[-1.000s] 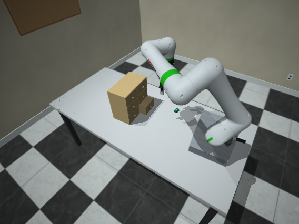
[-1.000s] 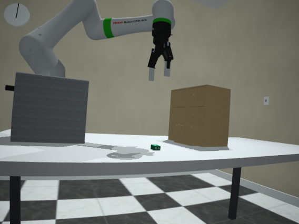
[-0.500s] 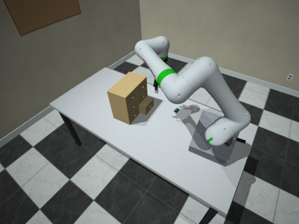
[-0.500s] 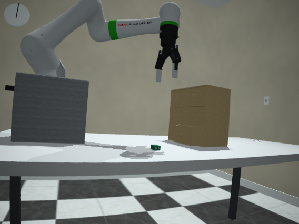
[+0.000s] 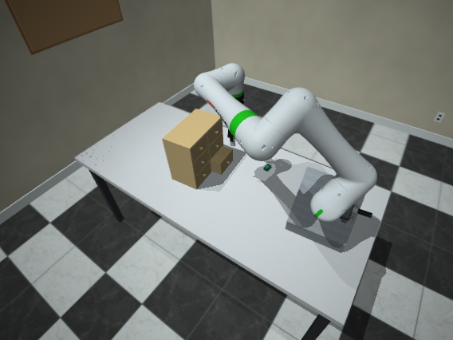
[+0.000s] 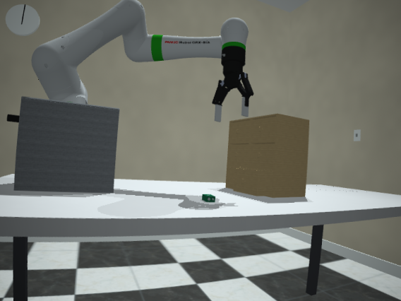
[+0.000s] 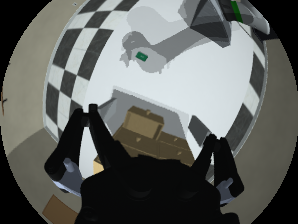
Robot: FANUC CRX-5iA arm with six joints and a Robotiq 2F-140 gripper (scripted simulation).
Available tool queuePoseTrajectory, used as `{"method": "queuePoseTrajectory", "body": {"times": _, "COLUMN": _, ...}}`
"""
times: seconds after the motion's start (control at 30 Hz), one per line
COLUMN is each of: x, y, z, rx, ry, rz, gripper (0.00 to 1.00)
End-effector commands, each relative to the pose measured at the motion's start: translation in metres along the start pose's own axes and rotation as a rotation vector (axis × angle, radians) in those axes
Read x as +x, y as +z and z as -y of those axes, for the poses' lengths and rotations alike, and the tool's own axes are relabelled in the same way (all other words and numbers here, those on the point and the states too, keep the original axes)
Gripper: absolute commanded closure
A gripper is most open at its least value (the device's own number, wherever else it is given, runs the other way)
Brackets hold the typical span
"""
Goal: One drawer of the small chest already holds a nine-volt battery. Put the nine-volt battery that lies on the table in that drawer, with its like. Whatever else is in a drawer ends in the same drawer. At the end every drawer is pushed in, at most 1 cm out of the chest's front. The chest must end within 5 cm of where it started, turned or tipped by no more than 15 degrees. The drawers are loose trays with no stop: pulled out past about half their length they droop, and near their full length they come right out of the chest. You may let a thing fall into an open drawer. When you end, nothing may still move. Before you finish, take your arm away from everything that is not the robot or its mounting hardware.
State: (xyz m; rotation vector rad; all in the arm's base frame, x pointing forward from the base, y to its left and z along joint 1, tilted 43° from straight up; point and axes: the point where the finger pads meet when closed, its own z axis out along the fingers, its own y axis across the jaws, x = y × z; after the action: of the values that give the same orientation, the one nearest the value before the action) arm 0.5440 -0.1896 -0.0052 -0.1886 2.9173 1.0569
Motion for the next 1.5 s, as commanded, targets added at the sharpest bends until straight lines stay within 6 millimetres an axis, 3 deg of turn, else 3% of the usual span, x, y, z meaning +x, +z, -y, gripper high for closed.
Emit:
{"method": "queuePoseTrajectory", "body": {"times": 0.0, "x": -0.025, "y": 0.022, "z": 0.002, "rx": 0.039, "ry": -0.095, "rz": -0.022, "gripper": 0.00}}
{"method": "queuePoseTrajectory", "body": {"times": 0.4, "x": -0.064, "y": 0.059, "z": 0.006, "rx": 0.101, "ry": -0.249, "rz": -0.059, "gripper": 0.00}}
{"method": "queuePoseTrajectory", "body": {"times": 1.47, "x": -0.065, "y": 0.060, "z": 0.006, "rx": 0.103, "ry": -0.252, "rz": -0.060, "gripper": 0.00}}
